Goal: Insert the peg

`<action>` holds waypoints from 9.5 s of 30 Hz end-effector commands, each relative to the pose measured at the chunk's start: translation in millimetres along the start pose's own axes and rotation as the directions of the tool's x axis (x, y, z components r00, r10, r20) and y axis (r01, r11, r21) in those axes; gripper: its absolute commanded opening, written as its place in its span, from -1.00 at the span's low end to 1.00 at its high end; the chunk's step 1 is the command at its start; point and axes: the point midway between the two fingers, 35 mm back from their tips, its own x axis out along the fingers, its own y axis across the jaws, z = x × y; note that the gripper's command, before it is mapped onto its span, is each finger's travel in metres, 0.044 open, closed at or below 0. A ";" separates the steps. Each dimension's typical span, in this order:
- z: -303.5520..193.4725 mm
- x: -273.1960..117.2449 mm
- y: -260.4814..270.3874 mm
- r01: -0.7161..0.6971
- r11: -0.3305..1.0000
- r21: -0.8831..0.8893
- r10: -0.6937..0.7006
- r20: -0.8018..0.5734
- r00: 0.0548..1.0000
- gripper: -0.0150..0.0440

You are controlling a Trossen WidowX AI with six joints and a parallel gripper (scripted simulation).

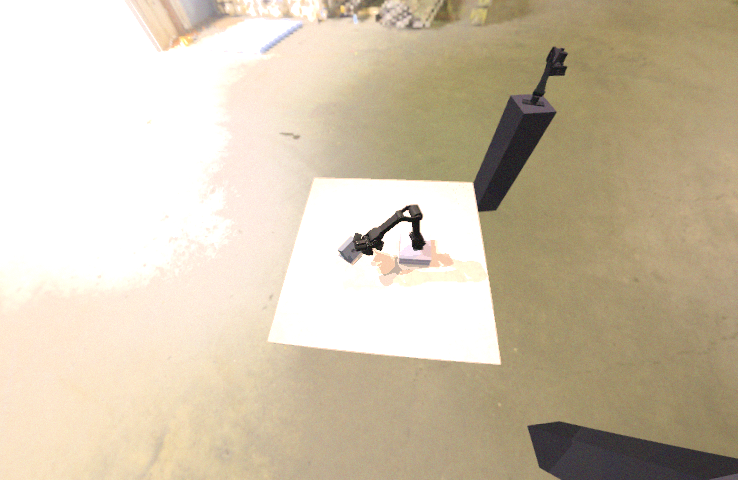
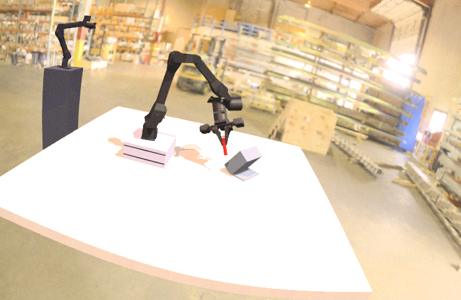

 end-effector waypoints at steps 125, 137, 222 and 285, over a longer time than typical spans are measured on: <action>82.7 -24.2 -5.7 0.375 0.818 -0.435 -0.406 0.024 0.913 -0.49; 82.6 -12.6 -12.8 0.377 0.821 -0.429 -0.407 0.023 0.913 -0.49; 82.6 15.6 -23.1 0.386 0.821 -0.421 -0.416 0.022 0.909 -0.49; 85.0 8.3 -20.9 0.383 0.825 -0.416 -0.411 0.023 0.911 1.00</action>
